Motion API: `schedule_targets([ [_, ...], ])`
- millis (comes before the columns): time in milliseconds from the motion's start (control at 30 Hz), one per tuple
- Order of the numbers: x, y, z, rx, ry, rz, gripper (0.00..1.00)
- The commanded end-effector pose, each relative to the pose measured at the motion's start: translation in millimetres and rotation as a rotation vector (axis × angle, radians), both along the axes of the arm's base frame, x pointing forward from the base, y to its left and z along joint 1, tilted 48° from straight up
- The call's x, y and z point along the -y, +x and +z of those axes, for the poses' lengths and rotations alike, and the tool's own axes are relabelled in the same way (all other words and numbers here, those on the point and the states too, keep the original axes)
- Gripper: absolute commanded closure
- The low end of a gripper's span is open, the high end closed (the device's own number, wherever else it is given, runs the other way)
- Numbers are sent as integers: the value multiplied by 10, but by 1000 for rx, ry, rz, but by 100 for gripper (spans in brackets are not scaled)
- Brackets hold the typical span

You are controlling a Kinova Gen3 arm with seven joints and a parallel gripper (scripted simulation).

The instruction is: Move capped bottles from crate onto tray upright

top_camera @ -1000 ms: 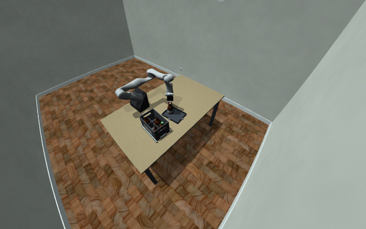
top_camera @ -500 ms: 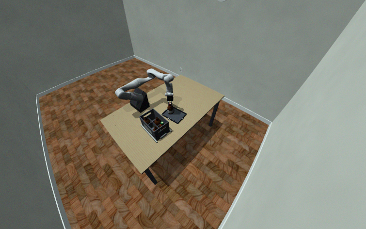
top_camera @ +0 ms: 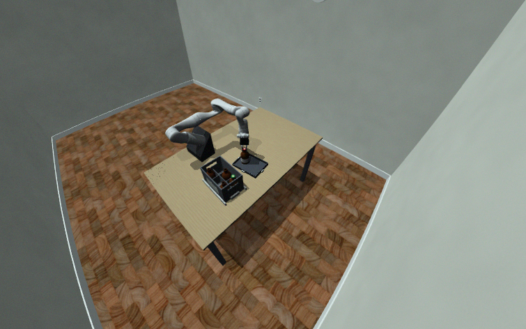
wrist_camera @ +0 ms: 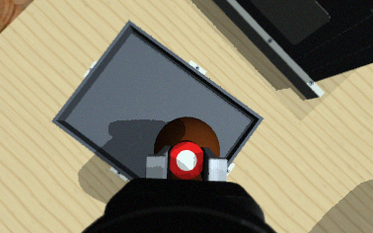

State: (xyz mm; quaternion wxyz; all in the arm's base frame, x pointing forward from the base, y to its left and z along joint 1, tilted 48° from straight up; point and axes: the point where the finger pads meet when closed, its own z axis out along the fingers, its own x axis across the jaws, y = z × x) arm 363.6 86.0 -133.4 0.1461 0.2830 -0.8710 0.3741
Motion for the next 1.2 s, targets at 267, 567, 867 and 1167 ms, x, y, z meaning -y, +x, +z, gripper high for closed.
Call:
schedule_targets([
  [267,21,22,24,1,-5,7,100],
  [567,-1,10,12,1,0,4,100],
  [867,30,26,29,1,-6,8,100],
  [1167,5,13,16,1,0,5,100],
])
